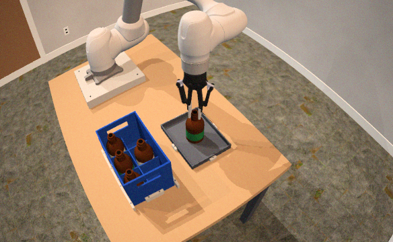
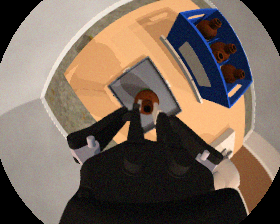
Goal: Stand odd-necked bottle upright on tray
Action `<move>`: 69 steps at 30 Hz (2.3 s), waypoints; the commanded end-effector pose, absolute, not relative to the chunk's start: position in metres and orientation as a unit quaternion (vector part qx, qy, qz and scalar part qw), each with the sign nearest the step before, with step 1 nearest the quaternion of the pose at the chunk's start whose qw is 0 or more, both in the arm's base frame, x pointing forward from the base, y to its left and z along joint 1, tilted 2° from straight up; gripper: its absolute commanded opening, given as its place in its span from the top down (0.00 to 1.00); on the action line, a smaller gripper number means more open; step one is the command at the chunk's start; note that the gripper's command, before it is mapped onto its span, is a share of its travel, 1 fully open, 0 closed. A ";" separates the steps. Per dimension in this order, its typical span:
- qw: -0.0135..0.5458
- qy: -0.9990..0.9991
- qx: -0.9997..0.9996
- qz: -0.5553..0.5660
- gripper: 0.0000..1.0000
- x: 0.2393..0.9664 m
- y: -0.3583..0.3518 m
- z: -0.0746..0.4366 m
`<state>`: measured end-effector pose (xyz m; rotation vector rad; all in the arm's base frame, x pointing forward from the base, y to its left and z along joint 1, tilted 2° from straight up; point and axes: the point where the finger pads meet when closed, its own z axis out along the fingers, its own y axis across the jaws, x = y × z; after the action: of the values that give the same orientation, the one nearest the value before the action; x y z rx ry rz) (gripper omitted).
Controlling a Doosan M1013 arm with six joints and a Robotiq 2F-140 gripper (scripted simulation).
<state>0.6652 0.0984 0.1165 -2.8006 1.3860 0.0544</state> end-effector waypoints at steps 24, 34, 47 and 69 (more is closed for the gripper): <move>0.008 0.443 -0.896 0.017 0.00 0.665 0.098 0.117; 0.008 0.443 -0.896 0.017 0.00 0.665 0.098 0.117; 0.008 0.443 -0.896 0.017 0.00 0.665 0.098 0.117; 0.008 0.443 -0.896 0.017 0.00 0.665 0.098 0.117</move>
<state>0.6652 0.0984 0.1165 -2.8006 1.3860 0.0544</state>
